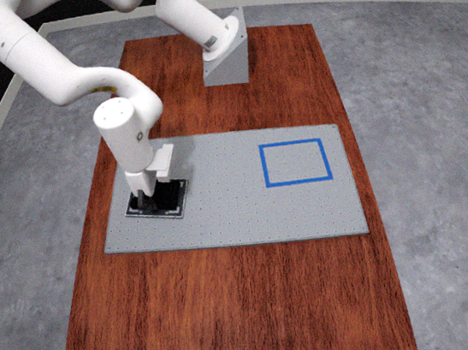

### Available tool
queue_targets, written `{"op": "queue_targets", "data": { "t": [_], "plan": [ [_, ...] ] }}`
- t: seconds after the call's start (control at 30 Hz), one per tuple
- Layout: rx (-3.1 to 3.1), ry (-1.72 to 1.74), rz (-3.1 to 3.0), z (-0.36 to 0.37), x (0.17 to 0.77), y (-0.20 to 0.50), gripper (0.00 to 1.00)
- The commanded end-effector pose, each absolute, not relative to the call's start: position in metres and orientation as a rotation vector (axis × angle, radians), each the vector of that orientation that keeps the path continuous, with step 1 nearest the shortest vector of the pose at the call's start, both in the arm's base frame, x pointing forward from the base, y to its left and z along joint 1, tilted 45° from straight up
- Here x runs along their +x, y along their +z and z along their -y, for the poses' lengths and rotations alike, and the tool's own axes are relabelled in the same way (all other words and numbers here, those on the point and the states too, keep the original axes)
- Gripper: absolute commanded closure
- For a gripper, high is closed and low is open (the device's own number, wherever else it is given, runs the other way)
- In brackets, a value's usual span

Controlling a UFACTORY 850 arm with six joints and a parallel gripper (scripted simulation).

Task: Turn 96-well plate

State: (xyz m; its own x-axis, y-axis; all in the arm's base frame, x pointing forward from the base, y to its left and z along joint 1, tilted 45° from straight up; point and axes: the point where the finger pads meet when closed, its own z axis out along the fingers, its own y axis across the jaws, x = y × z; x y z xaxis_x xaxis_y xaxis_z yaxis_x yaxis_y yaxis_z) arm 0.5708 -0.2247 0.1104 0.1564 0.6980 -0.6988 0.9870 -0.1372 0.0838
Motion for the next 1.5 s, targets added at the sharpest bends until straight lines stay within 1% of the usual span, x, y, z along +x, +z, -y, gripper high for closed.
{"op": "queue_targets", "data": {
  "t": [0.0, 1.47],
  "plan": [
    [1.899, -0.696, -1.597, 0.2249, 0.5716, 0.1104, 1.00],
    [1.899, -0.696, -1.597, 0.2294, 0.5713, 0.1059, 1.00]
  ]
}}
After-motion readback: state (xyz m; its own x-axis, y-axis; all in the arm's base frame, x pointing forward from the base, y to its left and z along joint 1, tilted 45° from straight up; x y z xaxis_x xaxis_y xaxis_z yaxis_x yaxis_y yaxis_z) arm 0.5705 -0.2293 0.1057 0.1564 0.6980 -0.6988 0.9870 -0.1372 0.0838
